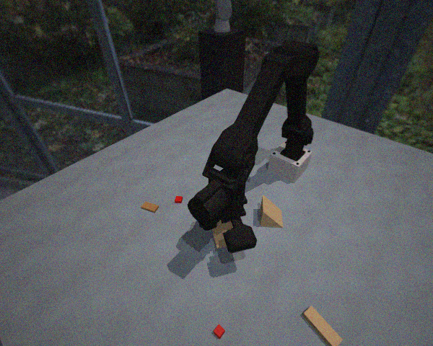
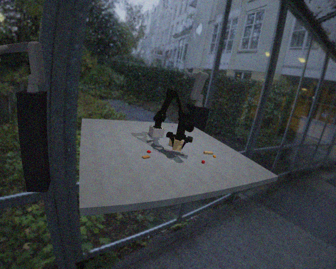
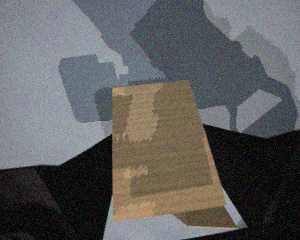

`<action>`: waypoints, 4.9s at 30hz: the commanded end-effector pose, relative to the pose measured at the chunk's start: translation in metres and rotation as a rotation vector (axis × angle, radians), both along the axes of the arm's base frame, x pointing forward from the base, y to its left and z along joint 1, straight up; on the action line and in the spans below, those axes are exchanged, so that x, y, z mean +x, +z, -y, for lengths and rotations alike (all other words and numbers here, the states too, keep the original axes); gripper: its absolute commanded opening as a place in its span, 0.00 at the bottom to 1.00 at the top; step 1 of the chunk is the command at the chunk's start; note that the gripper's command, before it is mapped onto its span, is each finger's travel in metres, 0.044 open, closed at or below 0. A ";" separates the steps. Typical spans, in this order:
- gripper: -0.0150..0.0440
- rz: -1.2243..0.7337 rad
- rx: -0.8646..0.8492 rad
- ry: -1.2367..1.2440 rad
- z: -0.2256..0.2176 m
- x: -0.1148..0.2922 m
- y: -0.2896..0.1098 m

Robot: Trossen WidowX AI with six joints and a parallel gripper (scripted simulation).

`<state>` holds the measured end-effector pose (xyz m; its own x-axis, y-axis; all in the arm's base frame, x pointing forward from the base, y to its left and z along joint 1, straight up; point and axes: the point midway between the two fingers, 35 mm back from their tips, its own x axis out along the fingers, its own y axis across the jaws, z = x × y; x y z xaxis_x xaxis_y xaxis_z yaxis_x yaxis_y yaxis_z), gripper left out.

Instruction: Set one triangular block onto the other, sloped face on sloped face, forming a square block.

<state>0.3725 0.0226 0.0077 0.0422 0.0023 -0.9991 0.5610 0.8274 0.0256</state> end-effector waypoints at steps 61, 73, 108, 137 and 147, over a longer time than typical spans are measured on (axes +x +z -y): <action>0.25 -0.009 0.026 -0.844 0.001 -0.001 0.000; 0.25 -0.009 0.026 -0.844 0.001 -0.001 0.000; 0.25 -0.009 0.026 -0.844 0.001 -0.001 0.000; 0.25 -0.009 0.026 -0.844 0.001 -0.001 0.000; 0.25 -0.009 0.026 -0.844 0.001 -0.001 0.000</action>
<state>0.3723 0.0224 0.0077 0.0344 0.0013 -0.9994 0.9904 0.1340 0.0343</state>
